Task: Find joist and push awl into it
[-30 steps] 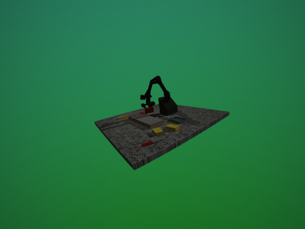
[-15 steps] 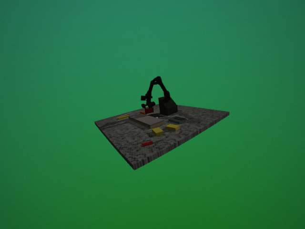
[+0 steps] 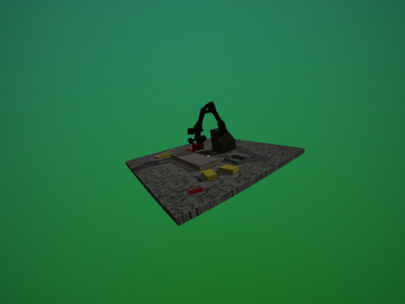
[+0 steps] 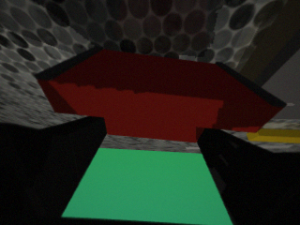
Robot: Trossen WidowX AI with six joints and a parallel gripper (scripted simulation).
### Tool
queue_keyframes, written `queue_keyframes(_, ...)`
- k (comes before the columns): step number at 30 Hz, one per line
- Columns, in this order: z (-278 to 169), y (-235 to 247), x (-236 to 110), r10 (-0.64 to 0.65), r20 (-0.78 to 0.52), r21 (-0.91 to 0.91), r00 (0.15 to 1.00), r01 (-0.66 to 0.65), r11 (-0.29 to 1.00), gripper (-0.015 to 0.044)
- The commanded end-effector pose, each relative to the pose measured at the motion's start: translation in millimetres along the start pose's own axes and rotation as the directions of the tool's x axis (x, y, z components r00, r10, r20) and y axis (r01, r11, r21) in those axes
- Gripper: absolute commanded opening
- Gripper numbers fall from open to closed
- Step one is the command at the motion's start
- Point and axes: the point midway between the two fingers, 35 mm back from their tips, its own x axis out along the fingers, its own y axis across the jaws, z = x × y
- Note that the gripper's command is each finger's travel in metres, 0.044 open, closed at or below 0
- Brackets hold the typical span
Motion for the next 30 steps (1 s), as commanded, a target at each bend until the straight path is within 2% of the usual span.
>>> queue_keyframes(1, -0.3, 0.4, -0.4, 0.001, -0.034, 0.004, 0.999, 0.0, 1.0, 0.0)
queue_keyframes(30, 4.9, 0.9, 0.4, 0.004, -0.197, 0.007, 0.98, -0.002, 1.0, 0.0)
